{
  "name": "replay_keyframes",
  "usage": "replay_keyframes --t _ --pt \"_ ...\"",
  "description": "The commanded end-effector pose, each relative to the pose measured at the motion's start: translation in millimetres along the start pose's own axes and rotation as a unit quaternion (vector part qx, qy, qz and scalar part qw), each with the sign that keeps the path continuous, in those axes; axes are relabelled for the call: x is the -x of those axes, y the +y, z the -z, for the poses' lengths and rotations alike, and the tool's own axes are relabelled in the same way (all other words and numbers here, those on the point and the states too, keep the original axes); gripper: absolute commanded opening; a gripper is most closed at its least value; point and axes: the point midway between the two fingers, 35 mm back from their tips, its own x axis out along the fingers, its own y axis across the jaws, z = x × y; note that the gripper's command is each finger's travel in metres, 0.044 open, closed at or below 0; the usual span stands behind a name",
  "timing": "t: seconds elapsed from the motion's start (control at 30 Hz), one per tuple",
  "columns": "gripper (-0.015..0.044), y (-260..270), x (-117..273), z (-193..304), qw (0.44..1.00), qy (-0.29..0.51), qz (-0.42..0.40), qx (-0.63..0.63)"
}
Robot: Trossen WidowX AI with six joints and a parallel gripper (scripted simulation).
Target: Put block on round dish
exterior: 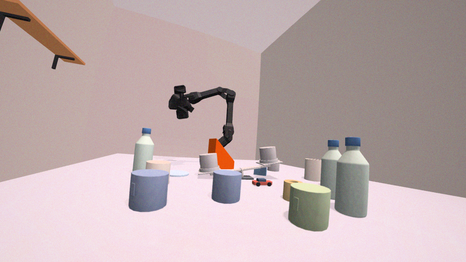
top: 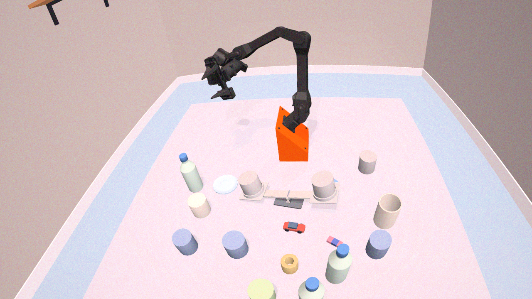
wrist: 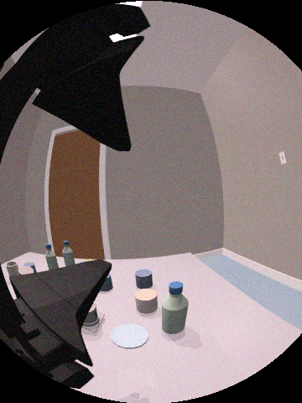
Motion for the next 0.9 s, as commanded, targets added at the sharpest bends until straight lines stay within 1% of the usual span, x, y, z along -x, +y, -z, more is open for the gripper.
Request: replay_keyframes --t 0.0,0.03,0.43,0.63,0.87 --pt "0.0426 0 0 1 1.0 0.0 0.001 0.002" --pt "0.044 0 -2 4 1.0 0.001 0.004 0.01" --pt "0.044 -1 -28 76 0.98 0.03 0.079 0.182" --pt "0.044 -9 -37 112 0.956 0.052 0.112 0.266" --pt "0.044 -24 -45 153 0.916 0.084 0.147 0.365"
